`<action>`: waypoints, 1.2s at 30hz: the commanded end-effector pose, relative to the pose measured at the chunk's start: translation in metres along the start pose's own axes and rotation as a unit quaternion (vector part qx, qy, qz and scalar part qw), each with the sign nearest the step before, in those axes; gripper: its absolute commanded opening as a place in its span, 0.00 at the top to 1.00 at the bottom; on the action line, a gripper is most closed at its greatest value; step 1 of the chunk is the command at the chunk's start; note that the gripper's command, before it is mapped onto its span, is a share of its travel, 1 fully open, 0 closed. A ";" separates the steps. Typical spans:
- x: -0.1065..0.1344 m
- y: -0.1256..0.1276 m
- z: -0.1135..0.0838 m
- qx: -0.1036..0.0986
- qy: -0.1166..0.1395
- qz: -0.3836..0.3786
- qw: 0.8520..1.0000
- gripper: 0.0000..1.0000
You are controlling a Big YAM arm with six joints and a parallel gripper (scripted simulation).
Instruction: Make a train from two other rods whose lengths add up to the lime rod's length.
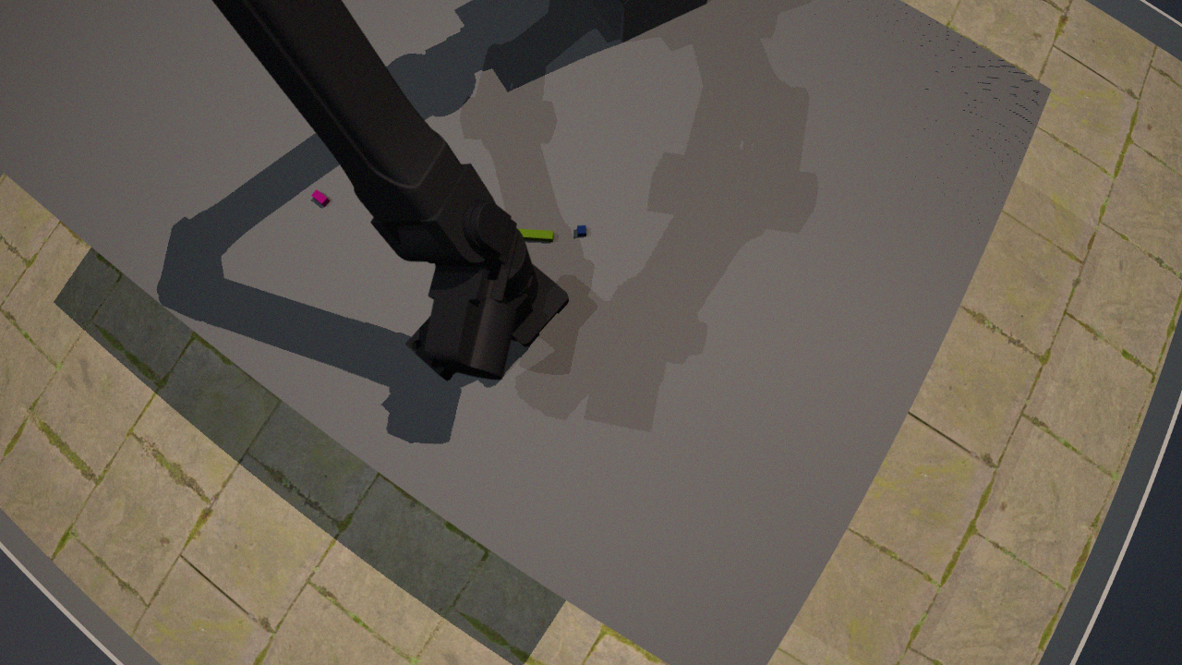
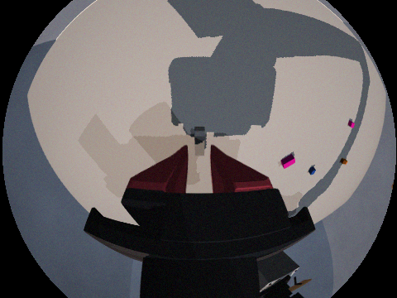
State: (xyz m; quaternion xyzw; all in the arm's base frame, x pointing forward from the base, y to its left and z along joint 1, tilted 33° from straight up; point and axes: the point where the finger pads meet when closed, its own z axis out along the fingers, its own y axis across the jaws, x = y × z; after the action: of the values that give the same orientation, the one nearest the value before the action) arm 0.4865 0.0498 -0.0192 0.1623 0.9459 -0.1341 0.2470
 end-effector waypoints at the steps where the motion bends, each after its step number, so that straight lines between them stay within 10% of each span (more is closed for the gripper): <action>1: -0.013 0.002 0.005 -0.003 -0.008 0.004 1.000 0.77; 36: -0.014 0.001 0.003 -0.004 -0.010 0.006 1.000 0.77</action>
State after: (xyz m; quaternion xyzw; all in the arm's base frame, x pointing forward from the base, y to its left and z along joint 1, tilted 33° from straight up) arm 0.4868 0.0489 -0.0222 0.1618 0.9463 -0.1349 0.2453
